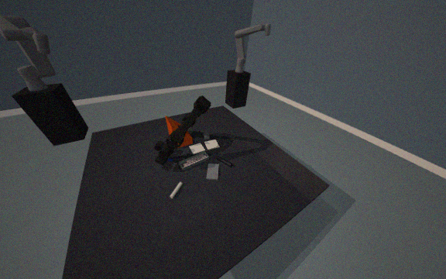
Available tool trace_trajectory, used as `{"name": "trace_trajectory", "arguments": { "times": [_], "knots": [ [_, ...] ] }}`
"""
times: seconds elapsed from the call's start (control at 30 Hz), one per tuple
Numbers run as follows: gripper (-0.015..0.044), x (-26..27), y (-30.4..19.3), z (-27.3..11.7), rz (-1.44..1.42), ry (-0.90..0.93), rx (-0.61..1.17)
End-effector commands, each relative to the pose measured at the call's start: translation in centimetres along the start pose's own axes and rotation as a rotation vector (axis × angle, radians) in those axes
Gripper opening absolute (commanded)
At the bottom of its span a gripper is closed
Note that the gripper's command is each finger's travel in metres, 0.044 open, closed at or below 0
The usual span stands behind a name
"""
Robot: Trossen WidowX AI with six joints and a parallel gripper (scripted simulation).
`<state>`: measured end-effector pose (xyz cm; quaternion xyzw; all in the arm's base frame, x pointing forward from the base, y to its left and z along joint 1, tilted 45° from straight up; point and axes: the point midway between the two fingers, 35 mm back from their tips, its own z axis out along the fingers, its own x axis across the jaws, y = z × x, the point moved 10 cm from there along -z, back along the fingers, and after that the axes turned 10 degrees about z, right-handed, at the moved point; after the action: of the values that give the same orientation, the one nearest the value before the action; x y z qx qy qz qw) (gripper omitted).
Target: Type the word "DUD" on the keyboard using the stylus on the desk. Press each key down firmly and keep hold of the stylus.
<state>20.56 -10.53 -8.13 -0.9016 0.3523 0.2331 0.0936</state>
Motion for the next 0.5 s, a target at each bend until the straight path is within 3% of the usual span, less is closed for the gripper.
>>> {"name": "trace_trajectory", "arguments": {
  "times": [0.0, 0.17, 0.47],
  "knots": [
    [0.0000, 0.4, 0.7, -1.4, 0.000, 0.016, -0.001],
    [0.0000, 0.6, 2.2, -3.9, 0.000, 0.016, -0.004],
    [0.0000, 0.6, 2.2, -4.0, 0.000, 0.015, -0.004]
  ]
}}
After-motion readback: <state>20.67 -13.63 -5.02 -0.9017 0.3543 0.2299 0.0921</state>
